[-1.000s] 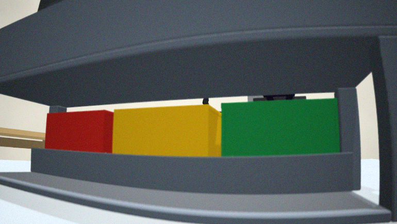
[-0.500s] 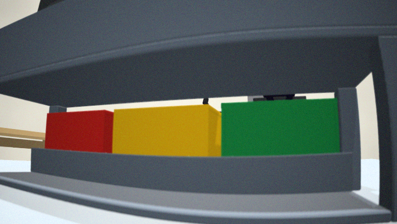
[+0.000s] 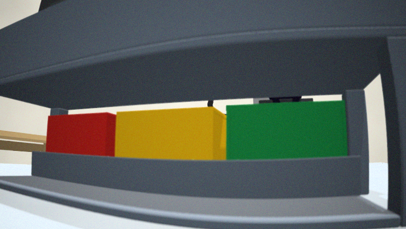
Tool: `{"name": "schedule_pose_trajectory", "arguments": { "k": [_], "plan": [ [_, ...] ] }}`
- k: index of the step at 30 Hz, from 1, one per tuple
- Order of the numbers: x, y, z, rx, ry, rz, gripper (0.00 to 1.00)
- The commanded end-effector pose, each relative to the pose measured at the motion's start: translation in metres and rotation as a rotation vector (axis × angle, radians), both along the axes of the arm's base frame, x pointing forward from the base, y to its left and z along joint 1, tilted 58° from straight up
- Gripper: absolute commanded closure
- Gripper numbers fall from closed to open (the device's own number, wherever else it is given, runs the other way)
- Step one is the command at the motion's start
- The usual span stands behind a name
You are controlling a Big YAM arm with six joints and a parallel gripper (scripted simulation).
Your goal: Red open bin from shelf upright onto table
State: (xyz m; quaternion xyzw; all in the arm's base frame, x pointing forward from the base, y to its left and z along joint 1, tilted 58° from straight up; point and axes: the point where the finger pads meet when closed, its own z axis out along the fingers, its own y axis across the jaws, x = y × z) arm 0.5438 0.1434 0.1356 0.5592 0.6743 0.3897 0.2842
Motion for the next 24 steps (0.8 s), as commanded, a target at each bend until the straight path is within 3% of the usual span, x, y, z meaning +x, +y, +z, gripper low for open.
{"name": "schedule_pose_trajectory", "arguments": {
  "k": [1, 15, 24],
  "plan": [
    [0.002, -0.001, 0.004, 0.008, -0.01, -0.006, 0.0],
    [0.001, -0.002, 0.006, 0.009, -0.012, -0.006, 0.0],
    [-0.016, -0.005, 0.013, 0.007, -0.003, -0.006, 0.0]
  ]
}}
